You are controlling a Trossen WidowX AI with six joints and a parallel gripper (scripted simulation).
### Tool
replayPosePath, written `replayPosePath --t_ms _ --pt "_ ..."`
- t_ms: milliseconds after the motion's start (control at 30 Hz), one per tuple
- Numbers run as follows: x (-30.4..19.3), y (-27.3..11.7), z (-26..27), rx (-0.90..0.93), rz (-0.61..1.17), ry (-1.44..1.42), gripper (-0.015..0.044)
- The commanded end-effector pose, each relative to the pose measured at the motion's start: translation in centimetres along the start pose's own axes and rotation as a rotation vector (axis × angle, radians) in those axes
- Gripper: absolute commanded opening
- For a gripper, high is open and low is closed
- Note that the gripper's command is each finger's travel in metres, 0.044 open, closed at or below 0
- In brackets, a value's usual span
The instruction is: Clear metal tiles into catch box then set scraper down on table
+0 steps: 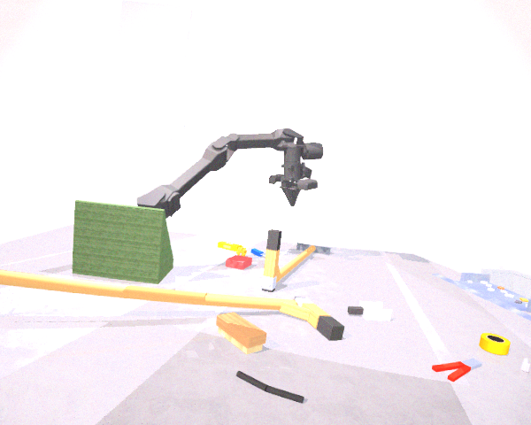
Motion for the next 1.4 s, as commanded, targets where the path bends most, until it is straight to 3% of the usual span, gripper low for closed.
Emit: replayPosePath --t_ms 0,1367 --pt "0.0 0.1 0.1 0.015 -0.004 -0.013 0.0000" --pt "-0.4 7.5 -0.6 -0.012 0.032 -0.029 0.0000"
Point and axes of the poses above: the point midway between the two fingers, 35 mm back from their tips, its own y axis out along the fingers, its own z axis across the jaws, x = y × z, the point moved 9 cm from there along -y, back along the fingers, and after that the axes turned 12 degrees about -y, right-handed, at the moved point
